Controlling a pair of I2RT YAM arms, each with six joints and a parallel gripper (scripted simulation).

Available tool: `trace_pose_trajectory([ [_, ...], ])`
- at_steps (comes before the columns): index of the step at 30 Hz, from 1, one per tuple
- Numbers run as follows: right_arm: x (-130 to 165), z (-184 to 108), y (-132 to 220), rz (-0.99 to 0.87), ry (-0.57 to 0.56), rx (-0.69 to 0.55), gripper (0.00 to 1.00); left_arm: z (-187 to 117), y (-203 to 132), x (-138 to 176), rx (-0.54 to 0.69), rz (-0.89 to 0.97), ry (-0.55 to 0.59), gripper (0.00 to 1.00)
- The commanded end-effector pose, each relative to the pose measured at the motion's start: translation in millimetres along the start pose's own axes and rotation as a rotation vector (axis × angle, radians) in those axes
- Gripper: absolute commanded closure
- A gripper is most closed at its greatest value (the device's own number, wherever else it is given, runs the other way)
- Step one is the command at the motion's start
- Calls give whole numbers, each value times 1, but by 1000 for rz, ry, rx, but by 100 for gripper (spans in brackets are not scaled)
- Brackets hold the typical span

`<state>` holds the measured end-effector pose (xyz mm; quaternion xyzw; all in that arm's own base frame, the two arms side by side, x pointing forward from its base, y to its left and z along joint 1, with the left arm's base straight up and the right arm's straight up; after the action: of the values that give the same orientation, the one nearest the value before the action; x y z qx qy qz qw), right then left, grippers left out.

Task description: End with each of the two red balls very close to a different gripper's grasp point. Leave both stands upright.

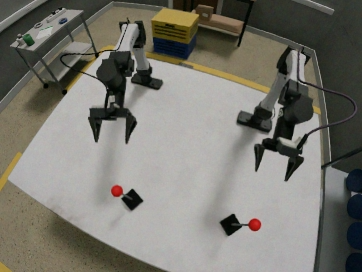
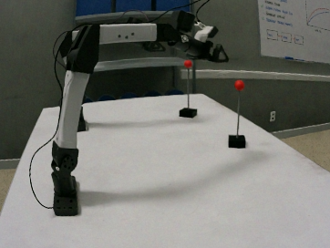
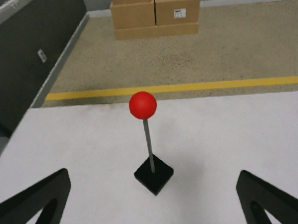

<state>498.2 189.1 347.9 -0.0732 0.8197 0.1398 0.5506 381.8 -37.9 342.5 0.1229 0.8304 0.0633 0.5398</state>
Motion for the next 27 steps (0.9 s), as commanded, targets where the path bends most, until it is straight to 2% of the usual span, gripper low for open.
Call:
trace_pose_trajectory([
  [1, -6, 11, 3, -12, -40, -42, 0, 2, 0, 0, 78, -38, 106, 0],
  [7, 7, 33, 0, 2, -186, -69, 0, 9, 19, -29, 47, -76, 15, 0],
  [14, 40, 54, -6, 13, -306, -80, 0, 17, 27, -38, -7, -88, -186, 0],
  [16, 40, 54, -6, 13, -306, -80, 0, 17, 27, -38, -7, -88, -186, 0],
  [20, 62, 66, -9, 16, -347, -87, 0, 29, 25, -25, -43, -90, -303, 0],
  [27, 89, 81, -12, 17, -368, -92, 0, 61, 14, 19, -67, -92, -397, 0],
])
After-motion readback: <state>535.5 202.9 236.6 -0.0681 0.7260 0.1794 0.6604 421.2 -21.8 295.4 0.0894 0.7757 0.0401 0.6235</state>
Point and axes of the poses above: on each arm, the point where the finger pads meet when closed, its own z axis out along the fingers, its own y axis across the jaws, x = y × z, the point moved 4 cm from there along -z, back along the fingers, and after that the axes turned 10 degrees about z, right-handed, at the moved point
